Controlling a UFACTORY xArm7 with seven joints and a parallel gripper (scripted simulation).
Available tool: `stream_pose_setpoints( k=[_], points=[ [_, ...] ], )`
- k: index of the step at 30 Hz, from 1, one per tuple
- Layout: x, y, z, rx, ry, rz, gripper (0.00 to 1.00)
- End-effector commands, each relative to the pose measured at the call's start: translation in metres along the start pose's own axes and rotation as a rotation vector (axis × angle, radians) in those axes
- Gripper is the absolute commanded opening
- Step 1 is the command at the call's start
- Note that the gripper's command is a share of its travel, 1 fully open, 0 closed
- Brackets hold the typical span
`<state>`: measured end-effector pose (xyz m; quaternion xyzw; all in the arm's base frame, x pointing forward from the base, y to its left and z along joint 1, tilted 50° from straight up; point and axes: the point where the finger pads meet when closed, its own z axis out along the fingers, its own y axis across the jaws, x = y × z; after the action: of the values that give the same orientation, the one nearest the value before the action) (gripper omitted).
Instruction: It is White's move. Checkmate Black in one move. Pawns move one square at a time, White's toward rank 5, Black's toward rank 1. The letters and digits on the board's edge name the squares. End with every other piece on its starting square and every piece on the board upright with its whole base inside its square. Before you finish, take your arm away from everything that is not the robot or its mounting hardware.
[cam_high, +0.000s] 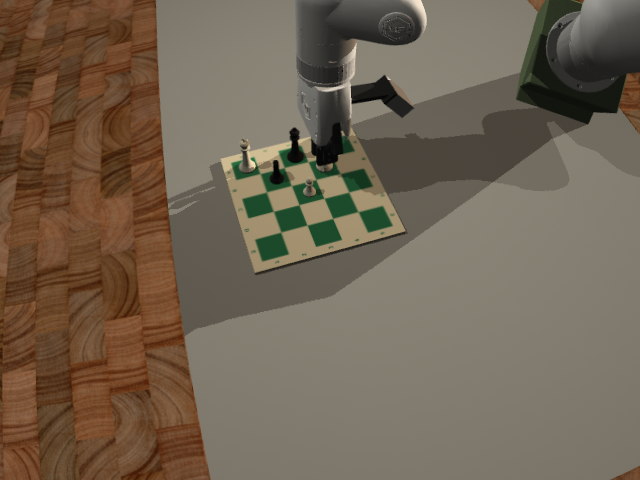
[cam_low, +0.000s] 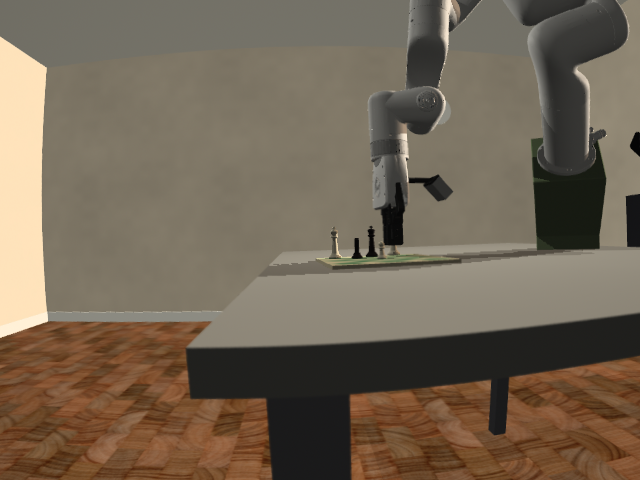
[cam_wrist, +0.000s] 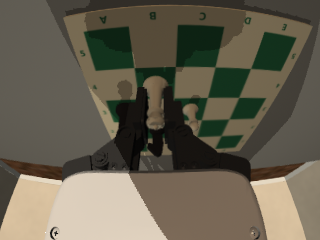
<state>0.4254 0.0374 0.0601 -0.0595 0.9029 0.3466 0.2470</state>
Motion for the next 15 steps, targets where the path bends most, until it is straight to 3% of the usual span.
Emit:
stream_pose_setpoints(
  k=[1, 15],
  points=[
    [-0.0007, -0.0009, 0.0001, 0.002, -0.002, 0.0, 0.0],
    [-0.0007, -0.0009, 0.0027, 0.002, -0.002, 0.0, 0.0]
  ],
)
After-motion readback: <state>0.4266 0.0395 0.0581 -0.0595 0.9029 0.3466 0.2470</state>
